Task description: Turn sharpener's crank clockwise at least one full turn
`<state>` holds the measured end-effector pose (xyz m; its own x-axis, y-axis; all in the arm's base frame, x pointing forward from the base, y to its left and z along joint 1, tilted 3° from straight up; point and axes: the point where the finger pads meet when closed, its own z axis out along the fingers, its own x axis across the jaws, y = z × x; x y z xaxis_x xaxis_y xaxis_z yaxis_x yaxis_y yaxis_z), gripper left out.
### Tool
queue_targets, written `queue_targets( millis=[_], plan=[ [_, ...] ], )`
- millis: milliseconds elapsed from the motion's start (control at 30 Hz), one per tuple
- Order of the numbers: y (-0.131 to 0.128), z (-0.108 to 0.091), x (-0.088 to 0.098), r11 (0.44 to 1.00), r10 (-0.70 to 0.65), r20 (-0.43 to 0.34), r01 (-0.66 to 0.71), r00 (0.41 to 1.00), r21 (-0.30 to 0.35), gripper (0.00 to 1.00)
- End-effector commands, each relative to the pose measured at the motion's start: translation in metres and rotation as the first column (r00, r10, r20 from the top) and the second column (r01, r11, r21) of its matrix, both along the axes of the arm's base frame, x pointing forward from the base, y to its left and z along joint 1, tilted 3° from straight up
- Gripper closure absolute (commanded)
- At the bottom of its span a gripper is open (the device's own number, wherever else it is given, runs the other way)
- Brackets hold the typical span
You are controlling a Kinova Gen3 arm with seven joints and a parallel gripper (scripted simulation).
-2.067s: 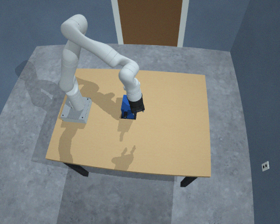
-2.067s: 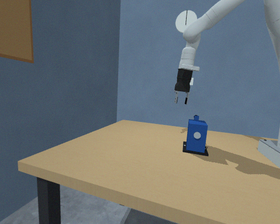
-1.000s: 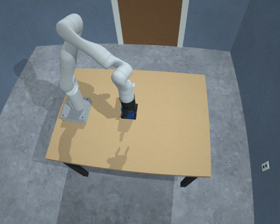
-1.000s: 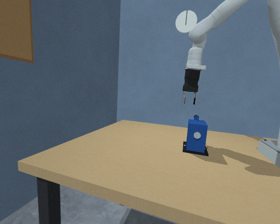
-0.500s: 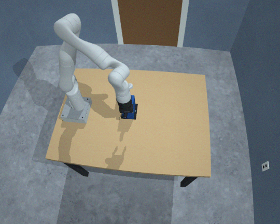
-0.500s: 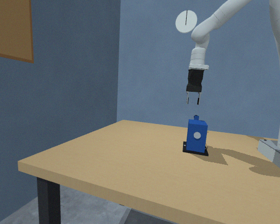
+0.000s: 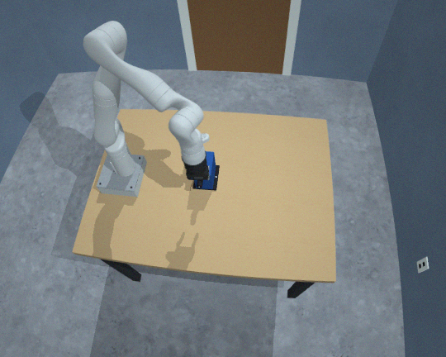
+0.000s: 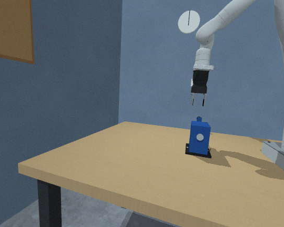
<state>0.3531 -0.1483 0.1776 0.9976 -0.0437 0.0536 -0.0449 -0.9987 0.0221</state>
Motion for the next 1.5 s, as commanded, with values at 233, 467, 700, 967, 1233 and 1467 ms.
queue_targets(
  millis=[233, 467, 700, 967, 1233, 1467],
  plan=[
    [0.001, 0.001, -0.008, 0.999, -0.042, -0.003, 0.042, 0.999, 0.017, 0.0],
    [0.002, 0.001, -0.011, 0.998, -0.052, -0.005, 0.053, 0.999, 0.021, 0.0],
    [0.003, 0.001, -0.015, 0.997, -0.071, -0.01, 0.072, 0.997, 0.029, 0.0],
    [0.003, 0.001, -0.016, 0.997, -0.072, -0.01, 0.072, 0.997, 0.029, 1.0],
    [0.003, 0.001, -0.016, 0.997, -0.072, -0.01, 0.072, 0.997, 0.029, 1.0],
    [0.003, 0.001, -0.016, 0.997, -0.072, -0.01, 0.072, 0.997, 0.029, 1.0]
  ],
)
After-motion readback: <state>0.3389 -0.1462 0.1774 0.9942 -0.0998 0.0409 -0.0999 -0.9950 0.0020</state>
